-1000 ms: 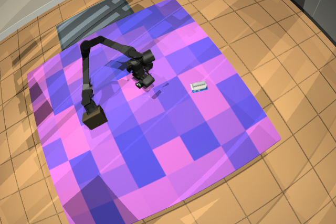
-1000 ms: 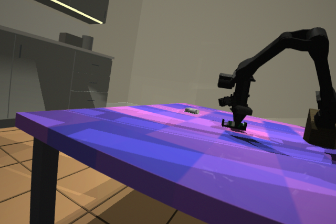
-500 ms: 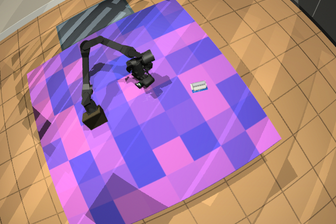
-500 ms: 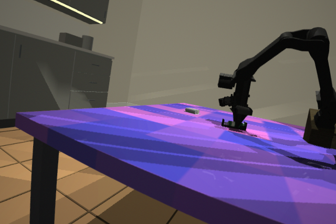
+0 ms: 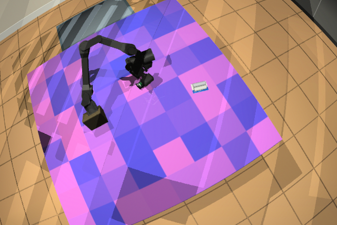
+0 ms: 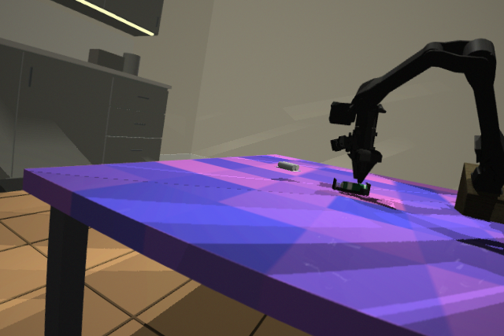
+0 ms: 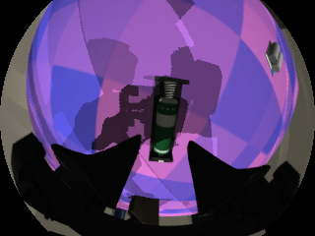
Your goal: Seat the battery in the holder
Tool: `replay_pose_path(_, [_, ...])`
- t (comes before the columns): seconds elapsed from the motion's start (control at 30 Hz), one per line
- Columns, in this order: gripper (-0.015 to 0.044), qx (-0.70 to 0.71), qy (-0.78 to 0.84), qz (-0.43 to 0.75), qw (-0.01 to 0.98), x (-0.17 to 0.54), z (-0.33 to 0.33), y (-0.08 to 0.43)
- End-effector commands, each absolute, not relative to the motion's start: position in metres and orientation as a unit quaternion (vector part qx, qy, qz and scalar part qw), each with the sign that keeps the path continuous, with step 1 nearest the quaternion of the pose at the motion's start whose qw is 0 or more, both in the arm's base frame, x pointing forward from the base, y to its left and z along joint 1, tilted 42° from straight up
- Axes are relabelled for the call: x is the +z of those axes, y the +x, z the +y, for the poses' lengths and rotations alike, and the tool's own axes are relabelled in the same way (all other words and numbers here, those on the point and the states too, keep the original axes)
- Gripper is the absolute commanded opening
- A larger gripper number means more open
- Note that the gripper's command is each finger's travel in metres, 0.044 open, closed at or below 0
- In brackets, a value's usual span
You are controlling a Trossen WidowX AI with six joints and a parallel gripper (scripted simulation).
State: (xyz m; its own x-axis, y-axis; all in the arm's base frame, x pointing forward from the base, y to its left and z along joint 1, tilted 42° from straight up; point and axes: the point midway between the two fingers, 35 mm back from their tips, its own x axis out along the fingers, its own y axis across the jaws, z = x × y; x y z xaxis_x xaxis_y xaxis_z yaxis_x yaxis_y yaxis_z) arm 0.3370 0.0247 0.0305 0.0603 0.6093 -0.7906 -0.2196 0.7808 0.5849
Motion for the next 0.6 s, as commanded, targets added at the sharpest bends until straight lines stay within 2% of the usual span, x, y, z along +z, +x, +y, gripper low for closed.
replay_pose_path(0.0, [0.0332, 0.287, 0.152, 0.613, 0.720, 0.055, 0.001, 0.339])
replay_pose_path(0.13, [0.0437, 0.288, 0.152, 0.613, 0.719, 0.076, -0.016, 0.334])
replay_pose_path(0.57, [0.0440, 0.288, 0.152, 0.613, 0.720, 0.074, -0.018, 0.335])
